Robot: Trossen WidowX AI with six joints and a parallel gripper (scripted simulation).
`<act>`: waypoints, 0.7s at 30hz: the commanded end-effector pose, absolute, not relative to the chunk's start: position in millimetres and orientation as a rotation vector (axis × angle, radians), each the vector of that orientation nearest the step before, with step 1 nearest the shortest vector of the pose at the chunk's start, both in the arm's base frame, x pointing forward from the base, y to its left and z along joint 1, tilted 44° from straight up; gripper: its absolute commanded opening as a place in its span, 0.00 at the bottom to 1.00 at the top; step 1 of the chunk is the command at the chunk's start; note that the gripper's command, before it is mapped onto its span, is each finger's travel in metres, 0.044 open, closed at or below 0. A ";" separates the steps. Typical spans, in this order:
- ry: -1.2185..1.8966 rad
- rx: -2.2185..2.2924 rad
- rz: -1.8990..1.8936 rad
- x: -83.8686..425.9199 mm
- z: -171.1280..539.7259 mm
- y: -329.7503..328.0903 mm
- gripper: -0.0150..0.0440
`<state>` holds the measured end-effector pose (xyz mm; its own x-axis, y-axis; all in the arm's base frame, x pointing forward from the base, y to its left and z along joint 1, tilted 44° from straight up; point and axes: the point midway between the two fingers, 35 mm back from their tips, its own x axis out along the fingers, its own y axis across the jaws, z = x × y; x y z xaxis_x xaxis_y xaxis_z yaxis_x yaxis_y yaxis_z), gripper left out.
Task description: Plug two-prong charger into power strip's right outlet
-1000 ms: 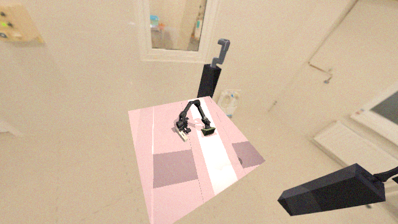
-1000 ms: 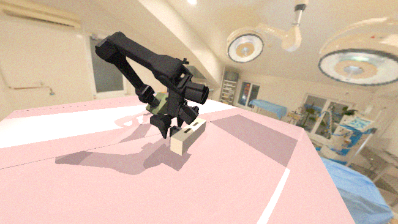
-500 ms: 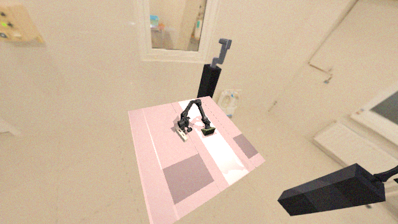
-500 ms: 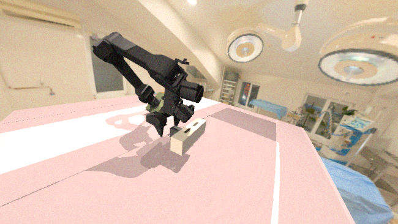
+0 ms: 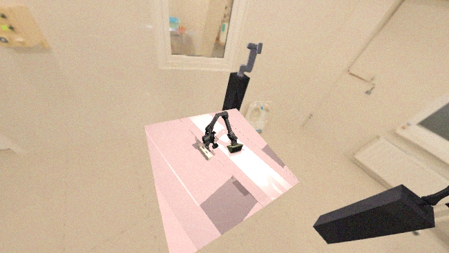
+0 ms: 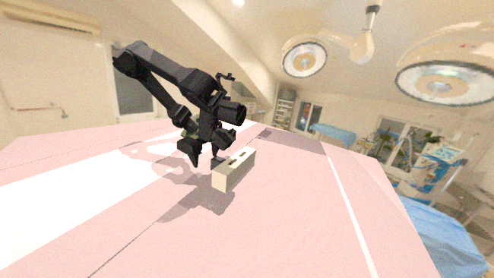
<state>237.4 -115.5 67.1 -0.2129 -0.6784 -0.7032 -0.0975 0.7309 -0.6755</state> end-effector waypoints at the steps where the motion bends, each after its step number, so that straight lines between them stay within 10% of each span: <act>1: 1.724 -0.622 -0.600 232.2 68.3 -115.7 1.00; 21: 1.149 -0.716 -0.357 259.4 120.8 -62.3 1.00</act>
<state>256.5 -71.6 113.6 0.2982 -0.6275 -0.7193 -0.0884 0.7322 -0.6754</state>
